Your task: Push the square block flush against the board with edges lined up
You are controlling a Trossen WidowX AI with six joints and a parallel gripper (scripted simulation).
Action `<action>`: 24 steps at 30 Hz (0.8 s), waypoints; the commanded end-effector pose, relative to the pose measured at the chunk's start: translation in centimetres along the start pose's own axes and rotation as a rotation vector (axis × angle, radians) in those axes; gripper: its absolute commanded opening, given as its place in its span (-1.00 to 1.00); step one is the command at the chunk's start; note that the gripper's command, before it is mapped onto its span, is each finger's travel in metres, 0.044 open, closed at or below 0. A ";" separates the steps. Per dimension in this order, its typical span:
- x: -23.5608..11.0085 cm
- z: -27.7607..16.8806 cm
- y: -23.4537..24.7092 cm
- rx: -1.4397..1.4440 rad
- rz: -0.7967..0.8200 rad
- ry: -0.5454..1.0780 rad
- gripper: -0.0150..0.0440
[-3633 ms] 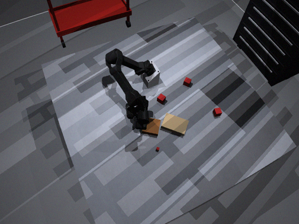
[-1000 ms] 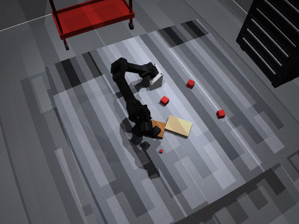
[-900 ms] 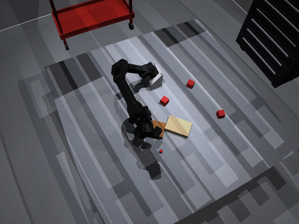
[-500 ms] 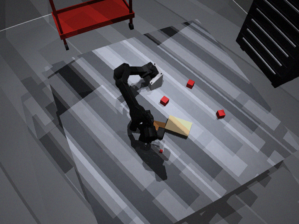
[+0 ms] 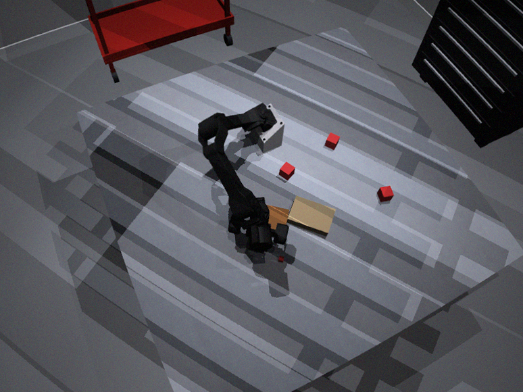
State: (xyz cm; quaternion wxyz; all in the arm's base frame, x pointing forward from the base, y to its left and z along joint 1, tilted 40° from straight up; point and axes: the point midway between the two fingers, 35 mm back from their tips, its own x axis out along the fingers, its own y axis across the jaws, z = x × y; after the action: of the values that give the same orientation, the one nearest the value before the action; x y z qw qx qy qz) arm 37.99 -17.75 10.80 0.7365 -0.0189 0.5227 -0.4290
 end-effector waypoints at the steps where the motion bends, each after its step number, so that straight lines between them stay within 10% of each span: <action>1: 0.0 -0.6 0.0 -0.003 0.003 0.002 -0.49; 24: 0.0 -4.1 0.2 -0.004 0.003 0.004 -0.49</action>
State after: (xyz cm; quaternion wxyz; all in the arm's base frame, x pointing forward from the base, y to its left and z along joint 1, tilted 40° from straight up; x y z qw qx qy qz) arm 35.43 -16.03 9.28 0.7390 -0.0177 0.5217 -0.4259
